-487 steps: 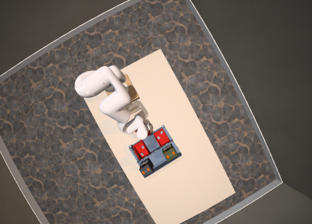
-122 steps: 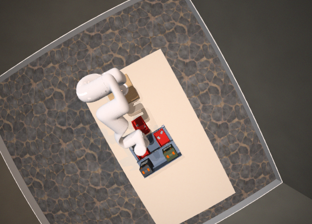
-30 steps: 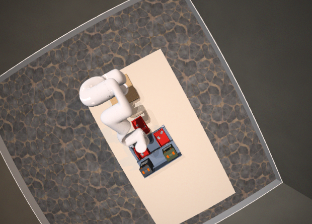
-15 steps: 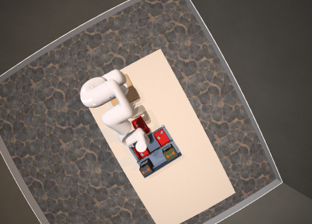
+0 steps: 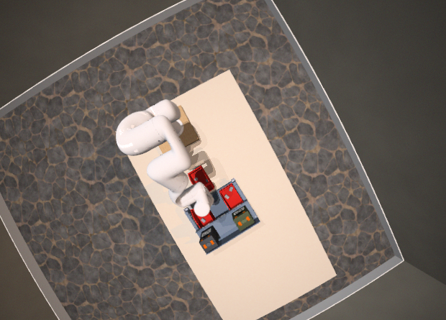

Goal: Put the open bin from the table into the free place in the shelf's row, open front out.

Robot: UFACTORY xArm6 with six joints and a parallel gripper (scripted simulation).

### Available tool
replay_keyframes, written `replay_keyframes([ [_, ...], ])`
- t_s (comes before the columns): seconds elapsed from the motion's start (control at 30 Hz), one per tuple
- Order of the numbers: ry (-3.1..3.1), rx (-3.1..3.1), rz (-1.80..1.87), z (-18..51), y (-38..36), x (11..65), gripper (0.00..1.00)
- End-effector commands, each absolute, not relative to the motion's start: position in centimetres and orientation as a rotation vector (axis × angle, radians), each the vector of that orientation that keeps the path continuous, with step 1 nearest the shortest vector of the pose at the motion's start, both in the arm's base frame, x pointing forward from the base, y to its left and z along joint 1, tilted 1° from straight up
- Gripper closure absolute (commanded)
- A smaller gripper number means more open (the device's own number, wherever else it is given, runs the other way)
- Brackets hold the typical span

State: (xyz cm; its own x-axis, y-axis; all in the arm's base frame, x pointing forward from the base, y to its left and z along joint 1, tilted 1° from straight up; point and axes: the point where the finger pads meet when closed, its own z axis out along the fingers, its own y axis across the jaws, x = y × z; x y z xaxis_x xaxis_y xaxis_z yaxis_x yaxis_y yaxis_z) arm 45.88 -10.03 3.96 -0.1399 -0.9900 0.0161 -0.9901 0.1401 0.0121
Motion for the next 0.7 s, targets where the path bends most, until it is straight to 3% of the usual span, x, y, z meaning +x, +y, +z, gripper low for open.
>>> replay_keyframes([
  [0.0, -2.36, 2.049, 0.01, 4.02, -10.08, 46.11, 0.67],
  [0.67, -2.36, 2.049, 0.01, 3.04, -10.09, 46.09, 0.67],
])
